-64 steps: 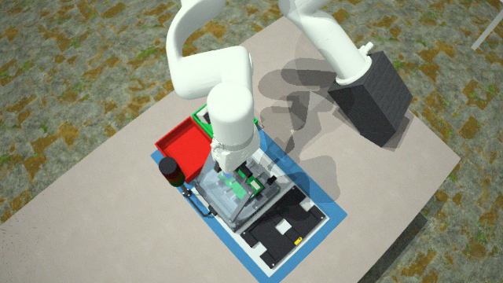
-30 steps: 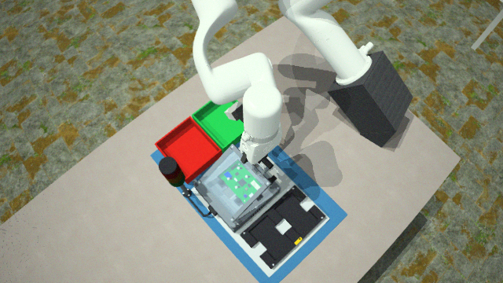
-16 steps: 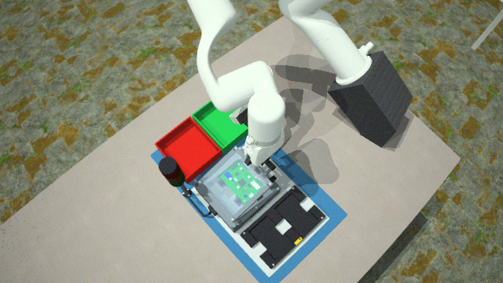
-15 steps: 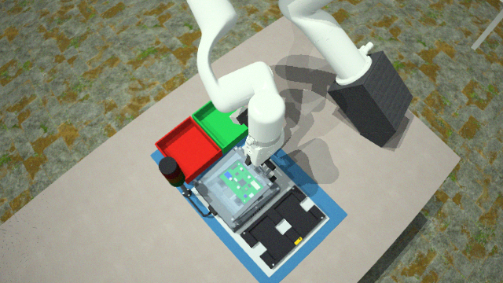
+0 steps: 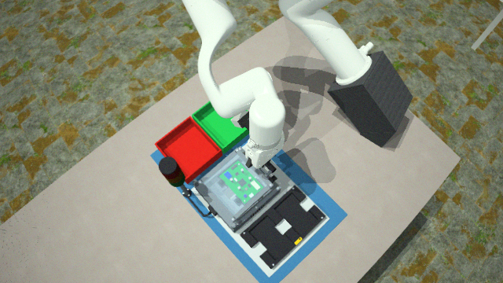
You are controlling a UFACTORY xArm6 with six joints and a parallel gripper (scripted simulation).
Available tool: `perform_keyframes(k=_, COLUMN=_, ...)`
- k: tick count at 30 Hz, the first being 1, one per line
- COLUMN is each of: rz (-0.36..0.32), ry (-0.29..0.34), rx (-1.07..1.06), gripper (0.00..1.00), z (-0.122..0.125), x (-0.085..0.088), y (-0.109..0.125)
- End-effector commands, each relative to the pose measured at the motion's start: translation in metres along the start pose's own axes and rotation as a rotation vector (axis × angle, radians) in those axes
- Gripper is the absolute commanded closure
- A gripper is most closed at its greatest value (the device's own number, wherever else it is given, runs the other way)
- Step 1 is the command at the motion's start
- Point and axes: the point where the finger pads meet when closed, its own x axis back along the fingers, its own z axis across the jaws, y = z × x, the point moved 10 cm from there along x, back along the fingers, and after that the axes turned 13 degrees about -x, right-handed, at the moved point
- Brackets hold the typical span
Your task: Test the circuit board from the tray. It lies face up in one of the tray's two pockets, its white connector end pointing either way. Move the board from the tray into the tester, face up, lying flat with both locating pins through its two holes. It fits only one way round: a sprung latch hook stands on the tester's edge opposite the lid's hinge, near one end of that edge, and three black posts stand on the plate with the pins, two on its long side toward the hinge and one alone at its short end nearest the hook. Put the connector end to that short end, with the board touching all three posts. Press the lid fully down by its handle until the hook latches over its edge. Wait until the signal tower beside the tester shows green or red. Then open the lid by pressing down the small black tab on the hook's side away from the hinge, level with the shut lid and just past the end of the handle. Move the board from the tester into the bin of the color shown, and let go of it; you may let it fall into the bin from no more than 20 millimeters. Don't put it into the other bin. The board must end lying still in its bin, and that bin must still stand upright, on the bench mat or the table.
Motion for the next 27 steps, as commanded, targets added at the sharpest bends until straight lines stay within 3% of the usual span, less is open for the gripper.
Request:
perform_keyframes(k=1, rz=-0.001, ry=-0.002, rx=-0.001, gripper=1.0, z=-0.0004, x=-0.0031, y=0.0003)
perform_keyframes(k=27, rz=-0.002, ry=-0.001, rx=-0.001, gripper=1.0, z=0.0, x=-0.012, y=0.0002)
